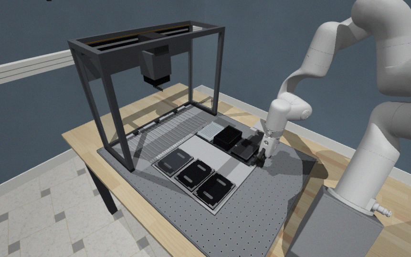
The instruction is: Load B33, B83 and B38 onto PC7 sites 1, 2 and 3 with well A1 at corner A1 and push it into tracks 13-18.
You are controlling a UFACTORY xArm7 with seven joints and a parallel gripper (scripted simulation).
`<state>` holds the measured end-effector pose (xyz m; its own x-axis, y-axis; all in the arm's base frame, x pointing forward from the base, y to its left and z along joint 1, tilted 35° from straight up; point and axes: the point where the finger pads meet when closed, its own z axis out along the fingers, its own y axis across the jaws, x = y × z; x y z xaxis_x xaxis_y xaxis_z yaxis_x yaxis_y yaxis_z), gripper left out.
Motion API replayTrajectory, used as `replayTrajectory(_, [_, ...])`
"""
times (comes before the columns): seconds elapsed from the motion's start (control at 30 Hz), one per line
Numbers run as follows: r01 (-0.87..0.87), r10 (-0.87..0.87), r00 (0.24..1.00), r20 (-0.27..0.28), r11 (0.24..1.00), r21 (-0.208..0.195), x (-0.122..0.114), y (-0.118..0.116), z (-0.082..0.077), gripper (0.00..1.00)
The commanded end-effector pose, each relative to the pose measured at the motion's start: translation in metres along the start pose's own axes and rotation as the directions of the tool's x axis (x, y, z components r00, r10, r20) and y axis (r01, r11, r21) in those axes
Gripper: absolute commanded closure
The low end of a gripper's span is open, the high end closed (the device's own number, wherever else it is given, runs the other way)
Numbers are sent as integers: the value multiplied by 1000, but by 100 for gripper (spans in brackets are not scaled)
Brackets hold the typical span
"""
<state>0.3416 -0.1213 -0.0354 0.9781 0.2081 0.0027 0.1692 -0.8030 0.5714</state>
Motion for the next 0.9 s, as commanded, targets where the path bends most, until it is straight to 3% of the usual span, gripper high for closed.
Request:
replayTrajectory(0.0, [0, 0, 1000, -2, 1000, 1, 4, 0, -1, 18])
replayTrajectory(0.87, [0, 0, 1000, -3, 1000, 1, 28, 0, -1, 18])
